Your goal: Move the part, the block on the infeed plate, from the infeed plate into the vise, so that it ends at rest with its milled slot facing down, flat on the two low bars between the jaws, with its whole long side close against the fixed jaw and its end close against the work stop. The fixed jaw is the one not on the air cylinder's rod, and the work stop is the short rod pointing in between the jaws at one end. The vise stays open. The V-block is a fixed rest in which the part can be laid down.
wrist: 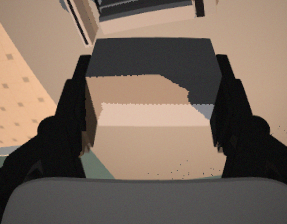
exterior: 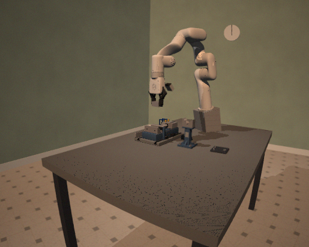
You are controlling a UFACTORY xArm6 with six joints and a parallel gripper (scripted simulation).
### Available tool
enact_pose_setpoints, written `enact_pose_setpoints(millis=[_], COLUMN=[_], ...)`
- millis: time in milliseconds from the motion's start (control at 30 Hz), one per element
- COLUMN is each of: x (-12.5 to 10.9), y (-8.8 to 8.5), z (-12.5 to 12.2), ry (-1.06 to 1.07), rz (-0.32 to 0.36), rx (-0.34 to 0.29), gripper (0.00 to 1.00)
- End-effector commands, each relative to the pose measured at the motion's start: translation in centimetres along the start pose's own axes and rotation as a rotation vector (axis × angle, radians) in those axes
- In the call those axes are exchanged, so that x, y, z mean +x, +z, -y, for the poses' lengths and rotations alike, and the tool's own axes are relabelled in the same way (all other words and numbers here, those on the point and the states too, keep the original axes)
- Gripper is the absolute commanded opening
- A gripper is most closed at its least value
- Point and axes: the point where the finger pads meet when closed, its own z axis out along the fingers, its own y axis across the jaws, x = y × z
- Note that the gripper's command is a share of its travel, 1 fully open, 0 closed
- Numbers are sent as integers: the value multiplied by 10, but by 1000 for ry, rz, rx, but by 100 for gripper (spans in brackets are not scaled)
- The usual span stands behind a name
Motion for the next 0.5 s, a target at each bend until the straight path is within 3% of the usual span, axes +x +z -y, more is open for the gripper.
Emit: enact_pose_setpoints(millis=[0, 467], x=[-2, -5], y=[-2, -2], z=[5, 20], ry=[-31, -125], rz=[5, 6], rx=[-1, 0], gripper=[0, 0])
